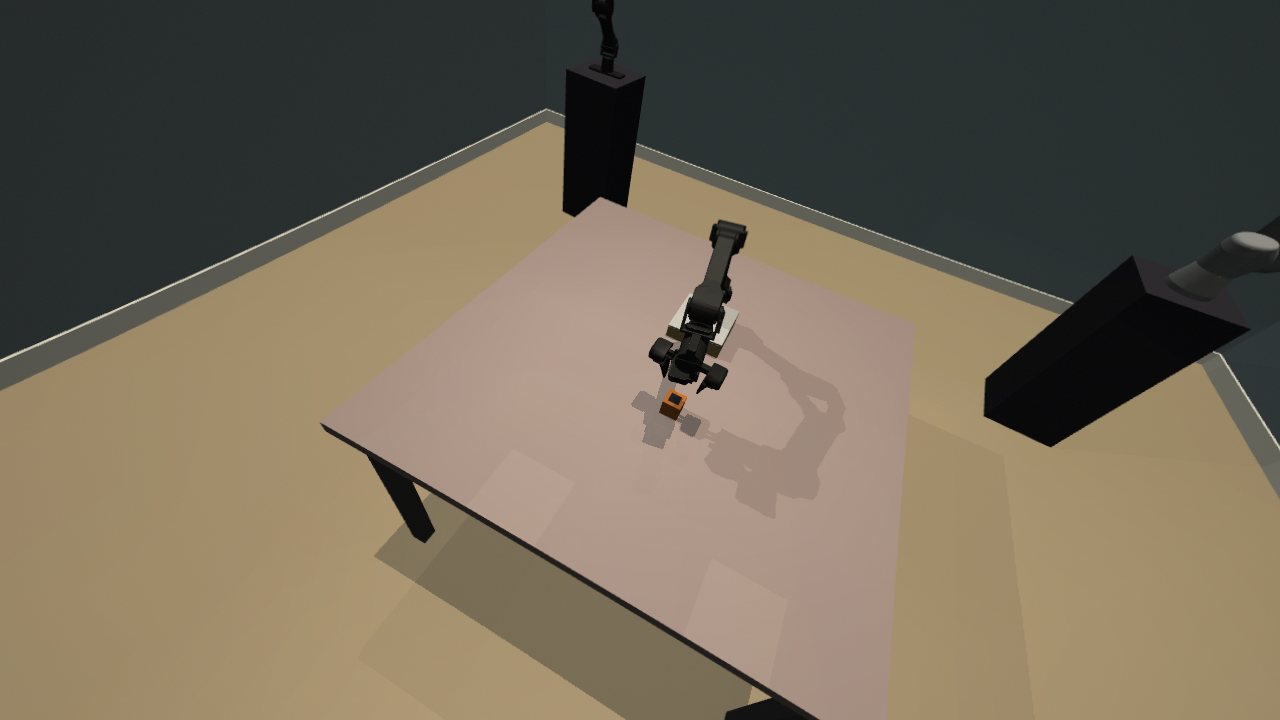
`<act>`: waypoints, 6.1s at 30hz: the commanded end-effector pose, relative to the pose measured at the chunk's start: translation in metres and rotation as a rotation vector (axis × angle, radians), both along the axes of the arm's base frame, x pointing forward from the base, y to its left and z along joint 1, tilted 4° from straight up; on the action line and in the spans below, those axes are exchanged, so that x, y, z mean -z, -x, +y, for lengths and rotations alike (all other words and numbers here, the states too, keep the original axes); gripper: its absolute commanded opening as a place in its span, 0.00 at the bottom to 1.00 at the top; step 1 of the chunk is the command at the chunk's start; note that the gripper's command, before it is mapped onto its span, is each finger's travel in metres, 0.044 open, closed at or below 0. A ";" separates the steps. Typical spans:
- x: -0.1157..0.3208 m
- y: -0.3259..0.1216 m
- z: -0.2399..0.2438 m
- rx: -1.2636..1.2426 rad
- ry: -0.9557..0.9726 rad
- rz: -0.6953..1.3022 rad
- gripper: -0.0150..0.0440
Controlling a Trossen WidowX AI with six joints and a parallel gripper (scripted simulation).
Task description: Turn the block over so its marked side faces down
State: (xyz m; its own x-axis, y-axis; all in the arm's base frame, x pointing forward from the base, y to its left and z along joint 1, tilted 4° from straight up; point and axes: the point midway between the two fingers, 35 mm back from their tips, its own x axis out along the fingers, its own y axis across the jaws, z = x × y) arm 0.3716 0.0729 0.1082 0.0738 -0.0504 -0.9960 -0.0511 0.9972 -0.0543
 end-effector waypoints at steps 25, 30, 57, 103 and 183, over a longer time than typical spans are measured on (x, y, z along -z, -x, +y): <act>0.064 -0.006 -0.005 -0.019 0.011 0.014 1.00; 0.072 -0.006 -0.005 -0.019 0.011 0.014 1.00; 0.084 -0.007 -0.006 -0.019 0.011 0.014 0.53; 0.063 -0.006 -0.004 -0.045 -0.012 -0.363 0.25; 0.090 0.000 -0.007 -0.081 -0.055 -1.044 0.65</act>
State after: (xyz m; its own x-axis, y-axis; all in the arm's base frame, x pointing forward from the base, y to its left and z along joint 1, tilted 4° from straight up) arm 0.3705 0.0666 0.0171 0.8959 0.0406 -0.4425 -0.0739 0.9956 -0.0582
